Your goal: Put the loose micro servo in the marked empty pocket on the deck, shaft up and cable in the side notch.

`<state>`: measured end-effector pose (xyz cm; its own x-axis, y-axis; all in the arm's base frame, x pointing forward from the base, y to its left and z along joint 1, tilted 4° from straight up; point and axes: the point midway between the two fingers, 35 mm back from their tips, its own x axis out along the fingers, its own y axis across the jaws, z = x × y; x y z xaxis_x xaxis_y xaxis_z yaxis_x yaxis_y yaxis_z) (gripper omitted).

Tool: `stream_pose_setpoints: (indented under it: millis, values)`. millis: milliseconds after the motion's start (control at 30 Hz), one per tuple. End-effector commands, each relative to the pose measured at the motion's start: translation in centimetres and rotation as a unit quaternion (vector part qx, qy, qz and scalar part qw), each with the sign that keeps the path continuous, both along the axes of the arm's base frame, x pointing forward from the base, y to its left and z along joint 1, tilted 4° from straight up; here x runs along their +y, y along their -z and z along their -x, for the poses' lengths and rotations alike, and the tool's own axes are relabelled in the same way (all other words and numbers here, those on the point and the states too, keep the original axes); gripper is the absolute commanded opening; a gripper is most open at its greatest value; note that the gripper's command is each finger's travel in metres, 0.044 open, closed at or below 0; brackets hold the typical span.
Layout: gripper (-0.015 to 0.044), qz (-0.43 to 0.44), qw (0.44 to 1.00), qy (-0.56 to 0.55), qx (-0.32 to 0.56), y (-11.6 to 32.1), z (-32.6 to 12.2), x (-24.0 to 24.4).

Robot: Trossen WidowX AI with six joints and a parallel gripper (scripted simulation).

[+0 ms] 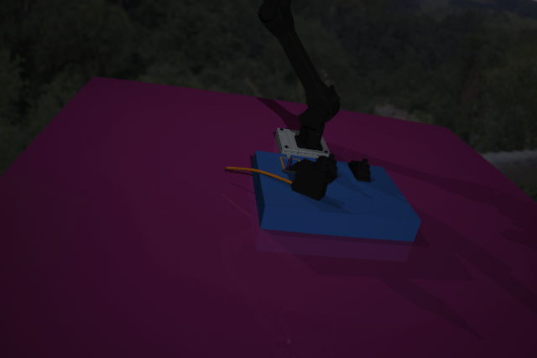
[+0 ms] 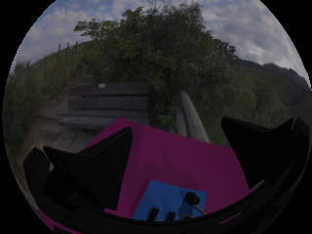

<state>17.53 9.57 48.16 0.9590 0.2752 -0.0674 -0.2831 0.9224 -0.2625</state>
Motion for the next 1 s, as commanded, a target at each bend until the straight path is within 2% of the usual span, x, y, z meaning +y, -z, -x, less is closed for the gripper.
stream_pose_setpoints:
  millis: [0, 467, 967]
  values:
    - [0.0440, 0.043, 0.999, 0.009, 0.011, 1.0, -1.0, 0.4]
    - [0.0440, 0.245, 0.963, 0.047, 0.107, 7.3, -7.0, 0.2]
    - [0.0440, 0.375, 0.889, 0.041, 0.259, 15.2, -12.3, -4.2]
